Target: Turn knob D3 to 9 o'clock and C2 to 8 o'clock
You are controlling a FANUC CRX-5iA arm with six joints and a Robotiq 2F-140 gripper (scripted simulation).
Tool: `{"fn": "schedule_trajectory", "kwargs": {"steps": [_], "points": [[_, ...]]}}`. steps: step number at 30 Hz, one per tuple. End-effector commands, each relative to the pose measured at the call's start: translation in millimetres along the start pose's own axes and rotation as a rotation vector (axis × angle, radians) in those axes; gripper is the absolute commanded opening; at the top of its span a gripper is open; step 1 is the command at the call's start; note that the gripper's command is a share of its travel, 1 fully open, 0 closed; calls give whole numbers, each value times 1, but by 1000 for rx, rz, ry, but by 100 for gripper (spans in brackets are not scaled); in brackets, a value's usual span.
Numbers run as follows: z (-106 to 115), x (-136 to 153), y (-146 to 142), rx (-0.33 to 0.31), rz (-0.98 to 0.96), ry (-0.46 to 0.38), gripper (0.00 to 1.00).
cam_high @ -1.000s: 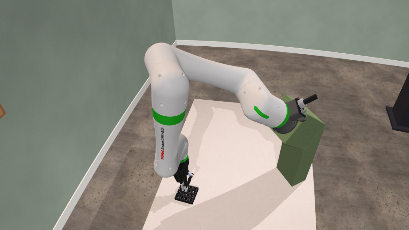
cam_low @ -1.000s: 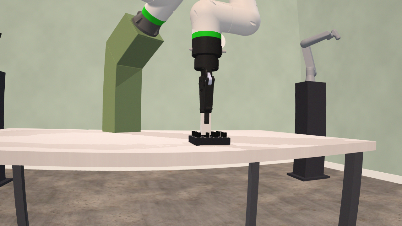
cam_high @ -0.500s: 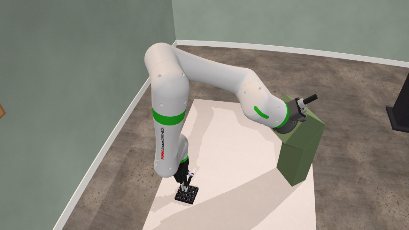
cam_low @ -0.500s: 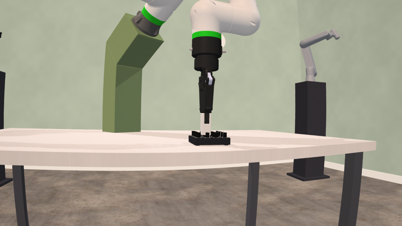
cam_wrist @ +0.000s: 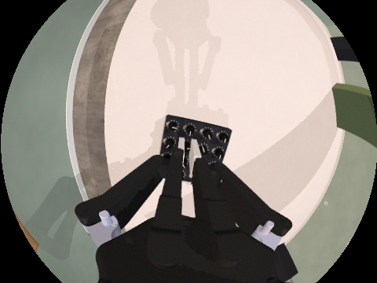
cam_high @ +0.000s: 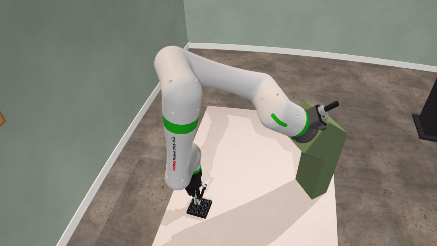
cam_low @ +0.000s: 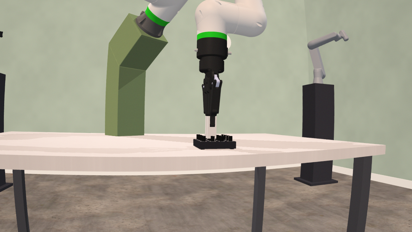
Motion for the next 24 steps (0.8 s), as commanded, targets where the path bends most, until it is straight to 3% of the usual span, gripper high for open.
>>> {"fn": "schedule_trajectory", "kwargs": {"steps": [1,24], "points": [[0,0,0,0,35,-2,5],[0,0,0,-1,466,-2,5]]}}
Point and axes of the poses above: the point where the finger pads meet when closed, its own z axis back along the fingers, its own y axis across the jaws, x = y × z, the point moved 4 cm from there along z, back along the fingers
